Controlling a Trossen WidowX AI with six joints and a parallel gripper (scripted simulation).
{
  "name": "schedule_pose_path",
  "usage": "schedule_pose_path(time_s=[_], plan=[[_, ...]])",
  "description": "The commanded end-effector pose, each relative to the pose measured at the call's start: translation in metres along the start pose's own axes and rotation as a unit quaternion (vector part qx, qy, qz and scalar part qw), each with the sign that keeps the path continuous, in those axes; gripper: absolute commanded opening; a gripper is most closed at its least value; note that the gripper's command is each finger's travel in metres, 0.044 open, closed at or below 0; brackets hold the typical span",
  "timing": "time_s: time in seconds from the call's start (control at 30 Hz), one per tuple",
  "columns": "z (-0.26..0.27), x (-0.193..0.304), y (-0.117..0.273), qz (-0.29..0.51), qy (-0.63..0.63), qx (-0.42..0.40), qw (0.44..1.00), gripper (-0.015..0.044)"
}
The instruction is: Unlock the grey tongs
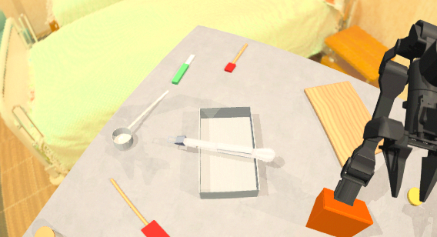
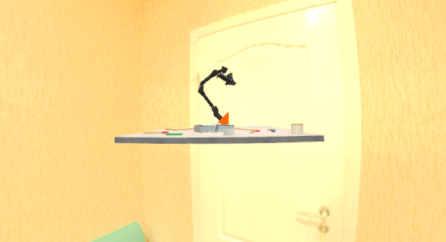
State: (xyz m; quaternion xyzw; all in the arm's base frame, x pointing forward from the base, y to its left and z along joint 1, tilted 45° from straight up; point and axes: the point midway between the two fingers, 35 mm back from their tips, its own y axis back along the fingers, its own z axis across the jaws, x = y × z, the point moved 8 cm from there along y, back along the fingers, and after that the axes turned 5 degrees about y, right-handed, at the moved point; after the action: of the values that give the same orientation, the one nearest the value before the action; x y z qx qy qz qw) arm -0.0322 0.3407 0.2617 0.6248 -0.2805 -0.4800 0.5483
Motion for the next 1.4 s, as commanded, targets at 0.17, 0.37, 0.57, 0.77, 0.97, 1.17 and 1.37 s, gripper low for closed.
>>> schedule_pose_path(time_s=[0.17, 0.37, 0.57, 0.77, 0.97, 1.17, 1.37], plan=[[-0.127, 0.042, 0.006, 0.040, -0.170, 0.076, 0.982, 0.0260], [-0.200, 0.098, 0.012, 0.074, -0.288, 0.110, 0.948, 0.0260], [-0.259, 0.163, 0.023, 0.091, -0.412, 0.140, 0.896, 0.0260], [-0.301, 0.245, 0.030, 0.122, -0.510, 0.159, 0.836, 0.0260], [-0.329, 0.340, 0.040, 0.164, -0.600, 0.163, 0.766, 0.0260], [-0.332, 0.443, 0.047, 0.208, -0.675, 0.153, 0.691, 0.0260], [-0.329, 0.468, 0.049, 0.218, -0.692, 0.148, 0.672, 0.0260]])
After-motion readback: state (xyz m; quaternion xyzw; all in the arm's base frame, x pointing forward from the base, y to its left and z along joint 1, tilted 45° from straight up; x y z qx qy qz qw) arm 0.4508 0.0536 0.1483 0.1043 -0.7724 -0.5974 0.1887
